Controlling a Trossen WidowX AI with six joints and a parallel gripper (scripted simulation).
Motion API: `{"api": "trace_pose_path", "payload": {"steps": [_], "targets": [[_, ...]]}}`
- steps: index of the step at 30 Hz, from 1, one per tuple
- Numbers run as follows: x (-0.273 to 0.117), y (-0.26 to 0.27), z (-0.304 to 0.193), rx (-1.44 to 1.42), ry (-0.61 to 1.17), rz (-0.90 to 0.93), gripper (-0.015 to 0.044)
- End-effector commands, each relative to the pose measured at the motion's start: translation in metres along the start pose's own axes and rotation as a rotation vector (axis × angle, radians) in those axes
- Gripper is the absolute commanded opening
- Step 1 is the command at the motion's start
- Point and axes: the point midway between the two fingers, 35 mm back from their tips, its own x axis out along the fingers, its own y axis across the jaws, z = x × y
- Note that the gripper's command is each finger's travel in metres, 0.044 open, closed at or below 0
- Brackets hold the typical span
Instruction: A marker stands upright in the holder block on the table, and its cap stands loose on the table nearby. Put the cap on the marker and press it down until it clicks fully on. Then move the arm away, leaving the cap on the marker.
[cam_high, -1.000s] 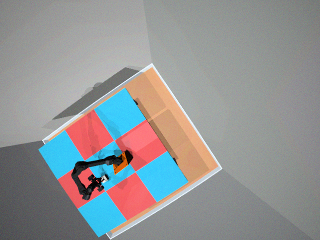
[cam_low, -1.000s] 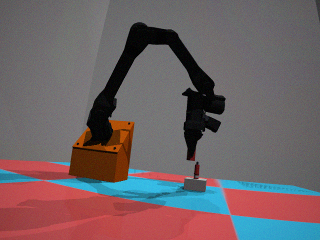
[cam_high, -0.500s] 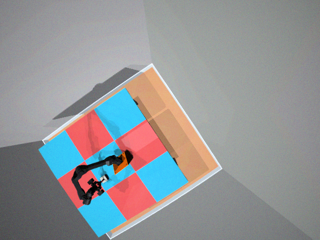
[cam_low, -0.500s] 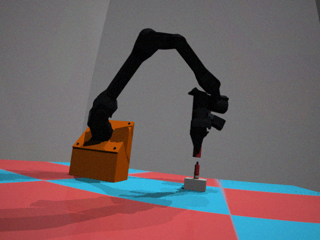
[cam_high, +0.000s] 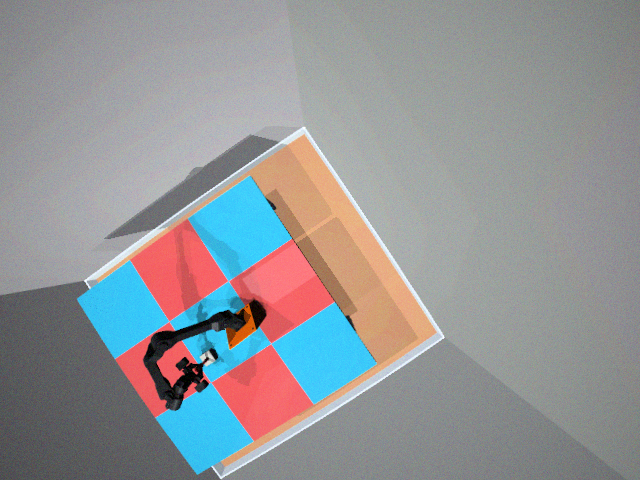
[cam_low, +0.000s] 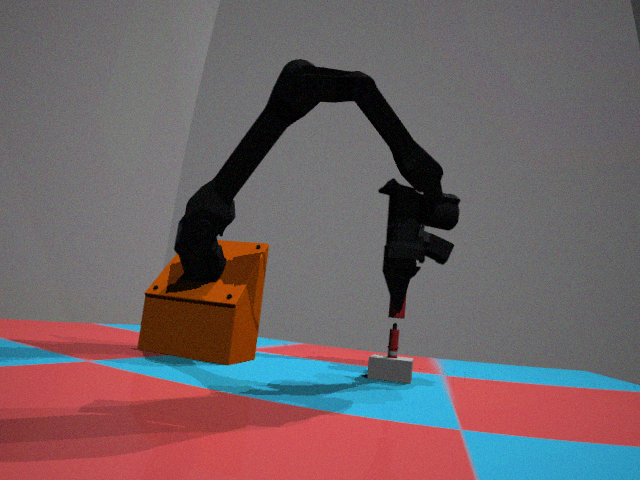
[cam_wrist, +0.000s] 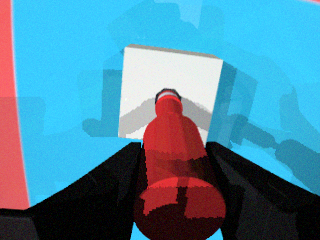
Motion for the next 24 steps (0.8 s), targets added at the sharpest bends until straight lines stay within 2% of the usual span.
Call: {"api": "trace_pose_path", "payload": {"steps": [1,24], "targets": [[0.007,0.000,-0.001,-0.006,0.001,-0.004,0.0000],[0.044,-0.001,-0.001,-0.005,0.001,-0.006,0.0000]]}}
